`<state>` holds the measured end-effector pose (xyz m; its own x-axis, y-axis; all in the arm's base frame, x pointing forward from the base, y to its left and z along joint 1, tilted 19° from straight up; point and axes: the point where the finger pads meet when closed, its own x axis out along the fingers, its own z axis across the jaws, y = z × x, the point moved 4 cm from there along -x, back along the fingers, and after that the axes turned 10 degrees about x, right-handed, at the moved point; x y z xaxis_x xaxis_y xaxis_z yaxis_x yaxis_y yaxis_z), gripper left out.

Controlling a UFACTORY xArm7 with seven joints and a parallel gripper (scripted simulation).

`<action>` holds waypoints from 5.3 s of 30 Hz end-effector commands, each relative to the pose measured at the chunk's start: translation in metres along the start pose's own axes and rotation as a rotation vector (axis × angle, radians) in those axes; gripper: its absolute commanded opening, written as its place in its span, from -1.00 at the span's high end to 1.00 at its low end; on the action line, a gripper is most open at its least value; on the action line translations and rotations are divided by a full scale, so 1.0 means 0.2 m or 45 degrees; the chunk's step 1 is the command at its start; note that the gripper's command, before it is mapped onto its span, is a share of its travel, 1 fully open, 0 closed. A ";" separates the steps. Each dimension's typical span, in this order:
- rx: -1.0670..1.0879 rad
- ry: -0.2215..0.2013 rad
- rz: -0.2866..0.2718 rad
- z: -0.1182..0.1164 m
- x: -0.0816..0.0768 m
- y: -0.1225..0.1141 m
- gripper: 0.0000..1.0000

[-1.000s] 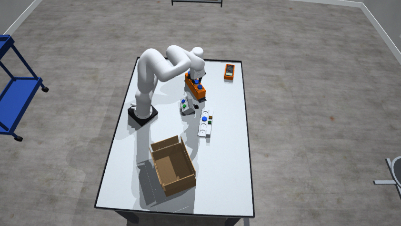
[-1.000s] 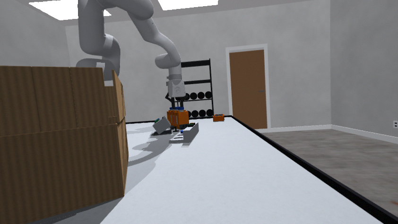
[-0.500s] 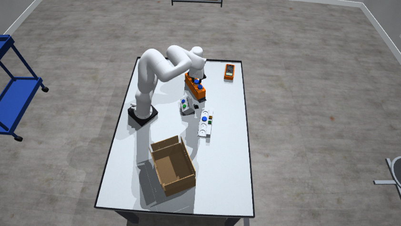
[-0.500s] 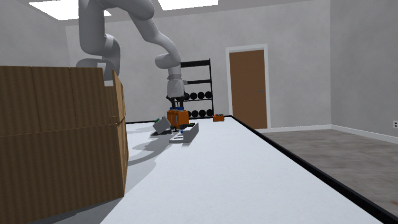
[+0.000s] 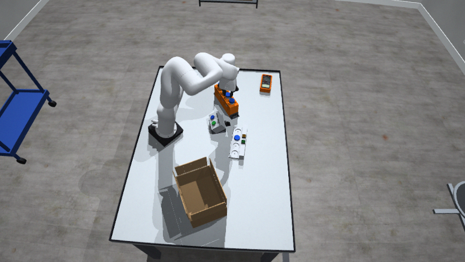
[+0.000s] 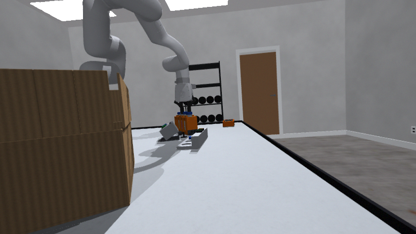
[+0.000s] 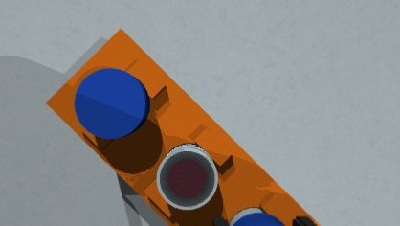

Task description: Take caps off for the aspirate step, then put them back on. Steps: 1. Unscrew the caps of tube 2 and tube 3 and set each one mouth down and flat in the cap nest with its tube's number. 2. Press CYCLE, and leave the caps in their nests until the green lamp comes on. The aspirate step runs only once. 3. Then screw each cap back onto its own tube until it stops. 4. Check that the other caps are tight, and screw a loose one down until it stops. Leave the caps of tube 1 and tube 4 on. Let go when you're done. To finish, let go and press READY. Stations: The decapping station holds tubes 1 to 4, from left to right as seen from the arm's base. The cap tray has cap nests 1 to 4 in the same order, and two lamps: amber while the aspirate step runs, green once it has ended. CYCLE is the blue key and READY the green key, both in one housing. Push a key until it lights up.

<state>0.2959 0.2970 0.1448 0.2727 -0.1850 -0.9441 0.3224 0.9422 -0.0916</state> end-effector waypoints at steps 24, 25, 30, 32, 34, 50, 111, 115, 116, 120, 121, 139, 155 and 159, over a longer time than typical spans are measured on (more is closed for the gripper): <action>-1.274 -0.005 0.003 0.00 -0.01 0.01 1.00; -1.337 -0.005 0.003 0.00 -0.01 0.01 1.00; -1.656 -0.005 0.002 0.00 -0.01 0.01 1.00; -1.783 -0.005 0.002 0.00 -0.01 0.01 1.00; -1.910 -0.005 0.002 0.00 -0.01 0.01 1.00; -2.001 -0.005 0.001 0.00 -0.01 0.01 0.08; -1.334 -0.005 0.003 0.00 -0.01 0.01 0.08; -1.334 -0.005 0.003 0.00 -0.01 0.01 0.08; -1.334 -0.005 0.003 0.00 -0.01 0.01 0.08; -1.334 -0.005 0.003 0.00 -0.01 0.01 0.08; -1.228 -0.004 0.003 0.00 -0.01 0.01 0.08; -1.001 -0.004 0.003 0.00 -0.04 0.01 0.08; -1.001 -0.004 0.003 0.00 -0.04 0.01 1.00; -1.001 -0.004 0.003 0.00 -0.06 0.01 1.00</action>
<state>0.2935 0.2982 0.1517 0.2722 -0.1856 -0.9442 -0.4131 0.8637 -0.2889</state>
